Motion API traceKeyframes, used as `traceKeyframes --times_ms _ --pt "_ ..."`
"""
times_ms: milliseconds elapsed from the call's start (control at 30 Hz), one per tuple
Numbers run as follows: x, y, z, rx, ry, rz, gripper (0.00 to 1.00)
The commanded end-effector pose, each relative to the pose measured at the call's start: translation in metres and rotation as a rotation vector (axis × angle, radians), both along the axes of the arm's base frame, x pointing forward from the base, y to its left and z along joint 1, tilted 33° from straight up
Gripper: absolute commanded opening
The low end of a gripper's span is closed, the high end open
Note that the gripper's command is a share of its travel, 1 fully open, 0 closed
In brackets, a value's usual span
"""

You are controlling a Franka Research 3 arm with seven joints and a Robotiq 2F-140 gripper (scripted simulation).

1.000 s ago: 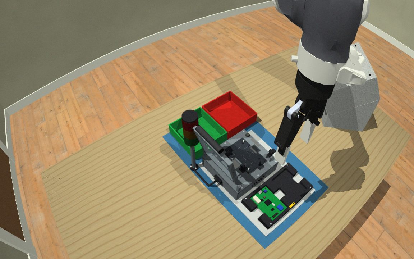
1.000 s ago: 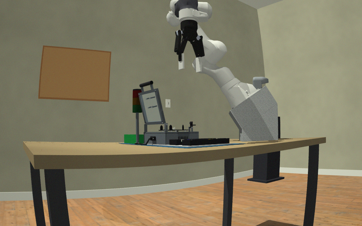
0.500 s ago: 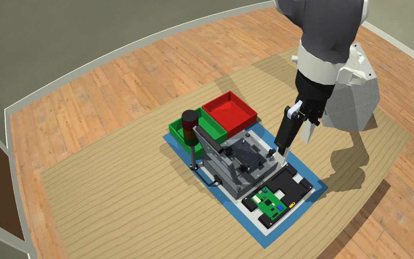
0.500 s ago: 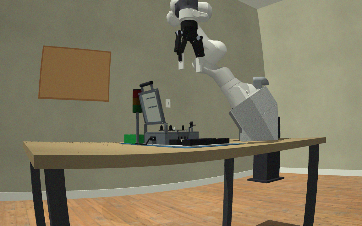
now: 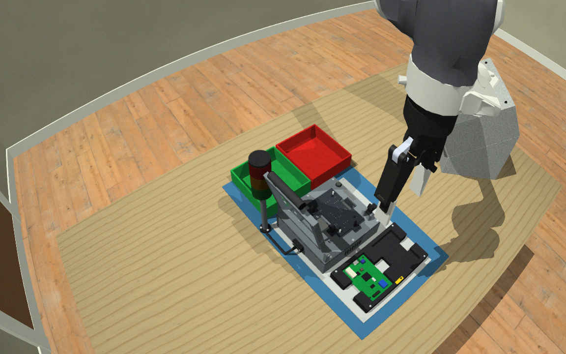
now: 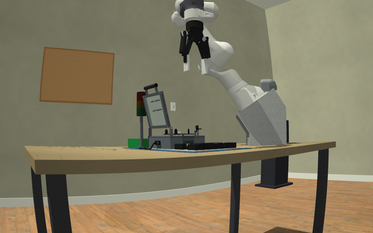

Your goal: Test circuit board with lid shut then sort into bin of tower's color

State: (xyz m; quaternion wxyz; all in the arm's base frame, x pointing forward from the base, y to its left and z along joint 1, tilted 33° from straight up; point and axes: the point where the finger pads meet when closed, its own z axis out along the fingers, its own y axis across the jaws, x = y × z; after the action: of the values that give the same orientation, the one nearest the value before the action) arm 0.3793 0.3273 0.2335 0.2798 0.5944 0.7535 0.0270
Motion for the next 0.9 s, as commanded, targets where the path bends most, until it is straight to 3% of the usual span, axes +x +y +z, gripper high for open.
traceKeyframes --times_ms 0,867 --pt "0.0016 0.0003 0.0003 0.000 -0.001 0.003 0.58" --pt "0.0053 -0.0021 -0.0065 0.000 -0.001 0.003 0.58"
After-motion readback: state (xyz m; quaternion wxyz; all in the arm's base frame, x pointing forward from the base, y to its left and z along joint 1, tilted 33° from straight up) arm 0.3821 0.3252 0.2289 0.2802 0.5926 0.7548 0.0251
